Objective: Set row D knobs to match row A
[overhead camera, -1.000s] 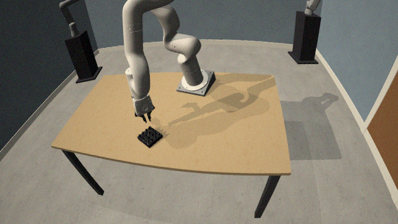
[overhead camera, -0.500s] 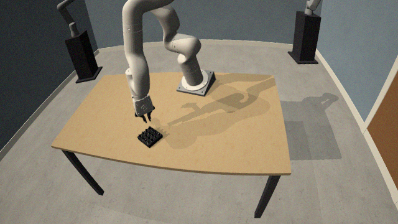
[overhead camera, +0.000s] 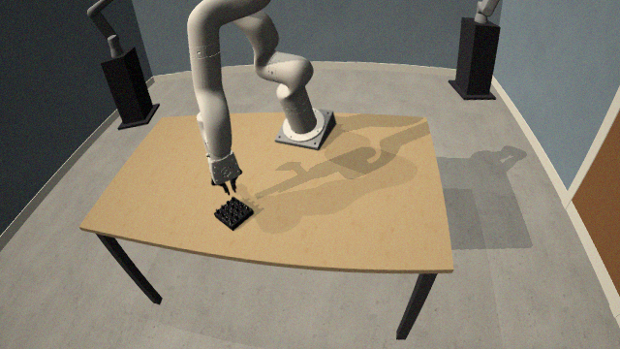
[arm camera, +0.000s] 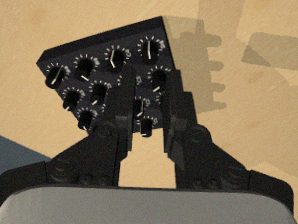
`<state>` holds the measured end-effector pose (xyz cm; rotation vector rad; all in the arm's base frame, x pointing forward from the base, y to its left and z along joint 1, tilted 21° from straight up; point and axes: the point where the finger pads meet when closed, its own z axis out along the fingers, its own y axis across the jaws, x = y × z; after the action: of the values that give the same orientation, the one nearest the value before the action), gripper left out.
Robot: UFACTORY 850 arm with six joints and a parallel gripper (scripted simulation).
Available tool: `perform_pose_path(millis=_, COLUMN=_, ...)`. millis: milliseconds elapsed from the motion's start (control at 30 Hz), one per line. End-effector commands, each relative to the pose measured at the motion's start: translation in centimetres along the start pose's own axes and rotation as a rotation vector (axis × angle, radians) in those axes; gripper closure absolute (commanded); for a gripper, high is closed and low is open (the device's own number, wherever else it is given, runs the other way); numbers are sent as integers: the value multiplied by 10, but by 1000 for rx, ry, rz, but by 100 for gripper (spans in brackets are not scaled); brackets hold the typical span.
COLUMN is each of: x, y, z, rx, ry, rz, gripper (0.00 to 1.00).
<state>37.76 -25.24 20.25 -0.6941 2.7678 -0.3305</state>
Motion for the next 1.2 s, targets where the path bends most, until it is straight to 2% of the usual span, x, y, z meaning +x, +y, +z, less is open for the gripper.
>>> perform_pose_path(millis=0, x=0, y=-1, z=5, rx=2, ry=-7, rz=0, gripper=81)
perform_pose_path(millis=400, x=0, y=-1, z=19, rx=2, ry=-7, rz=0, gripper=81)
perform_pose_path(millis=1167, x=0, y=-1, z=26, rx=2, ry=-7, rz=0, gripper=81)
